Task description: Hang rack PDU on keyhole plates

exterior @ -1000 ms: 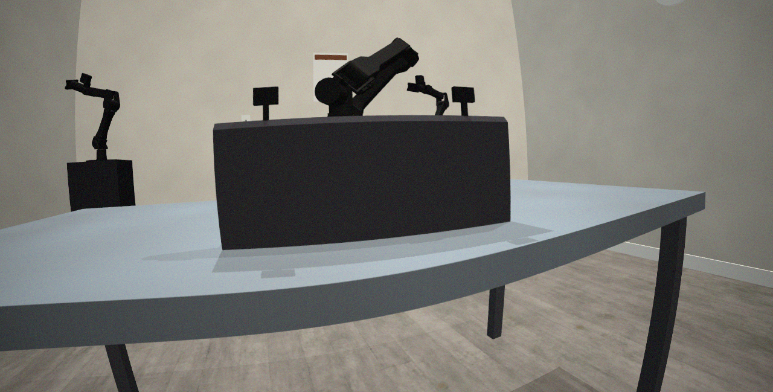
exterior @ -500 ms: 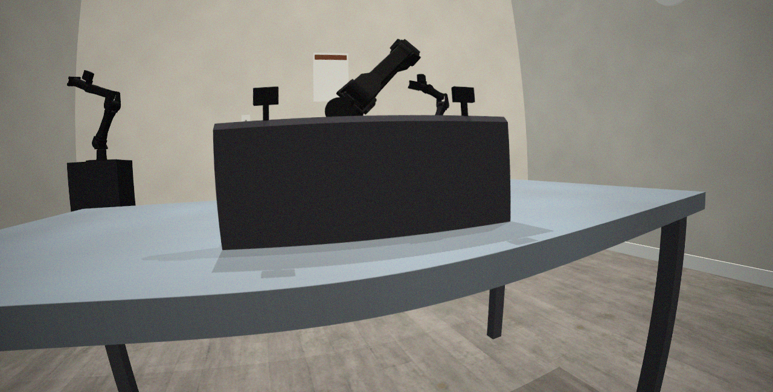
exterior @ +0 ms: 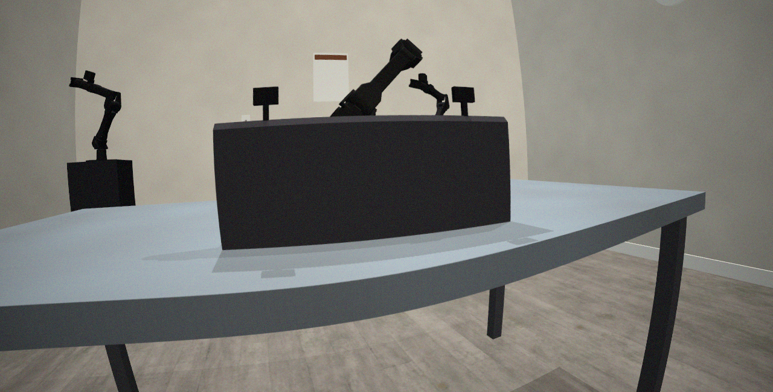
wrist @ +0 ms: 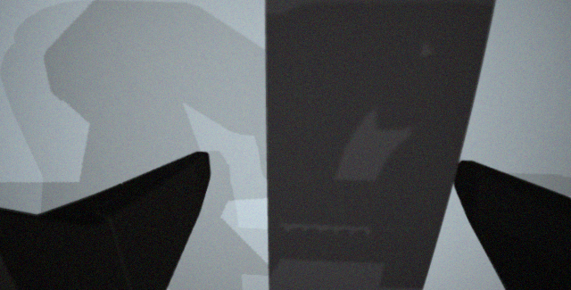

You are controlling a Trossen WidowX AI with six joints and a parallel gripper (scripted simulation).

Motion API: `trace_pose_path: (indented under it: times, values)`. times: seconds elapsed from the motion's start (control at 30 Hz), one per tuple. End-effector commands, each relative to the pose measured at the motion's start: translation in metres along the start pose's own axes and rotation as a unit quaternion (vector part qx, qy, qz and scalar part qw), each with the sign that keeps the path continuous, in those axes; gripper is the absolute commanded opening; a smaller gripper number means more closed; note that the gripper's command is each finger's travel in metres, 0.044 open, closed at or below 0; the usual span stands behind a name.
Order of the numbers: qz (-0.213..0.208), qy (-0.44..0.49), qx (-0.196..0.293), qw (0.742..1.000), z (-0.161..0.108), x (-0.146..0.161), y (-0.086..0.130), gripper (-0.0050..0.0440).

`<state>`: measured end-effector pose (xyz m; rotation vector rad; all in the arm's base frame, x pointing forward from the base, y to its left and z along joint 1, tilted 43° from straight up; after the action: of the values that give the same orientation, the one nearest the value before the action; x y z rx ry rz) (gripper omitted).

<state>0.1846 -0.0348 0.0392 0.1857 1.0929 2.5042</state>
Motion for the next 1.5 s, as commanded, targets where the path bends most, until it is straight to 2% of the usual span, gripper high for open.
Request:
trace_pose_path:
  times: [0.0,0.07,0.13,0.27,0.9,1.03,1.13,1.2,1.27,1.47]
  values:
    - [-0.002,0.0,0.001,1.0,0.0,0.0,-0.003,0.0416]
    - [-0.007,0.005,0.0,1.0,0.001,-0.002,-0.001,0.0368]
    - [-0.007,0.005,0.0,1.0,0.001,-0.002,-0.001,0.0368]
    - [-0.007,0.005,0.0,1.0,0.001,-0.002,-0.001,0.0272]
    - [-0.007,0.005,0.0,1.0,0.001,-0.002,-0.001,0.0165]
    - [-0.006,0.003,0.001,1.0,0.0,-0.002,-0.001,0.0069]
    - [-0.015,0.01,0.006,1.0,0.0,-0.009,0.009,0.0]
    - [-0.015,0.01,0.011,1.0,-0.002,-0.013,0.019,-0.0001]
    - [-0.015,0.01,0.011,1.0,-0.002,-0.013,0.019,-0.0001]
    - [-0.021,0.014,0.022,0.999,-0.006,-0.021,0.055,-0.0003]
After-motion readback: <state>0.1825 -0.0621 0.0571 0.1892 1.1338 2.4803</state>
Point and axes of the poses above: the point midway between the two fingers, 35 mm back from their tips, its own y axis back along the fingers, its own x axis across the jaws, z = x × y, the point moved 10 cm from there along y, back along the fingers, and after that the axes turned 8 degrees about y, right-handed, at the moved point
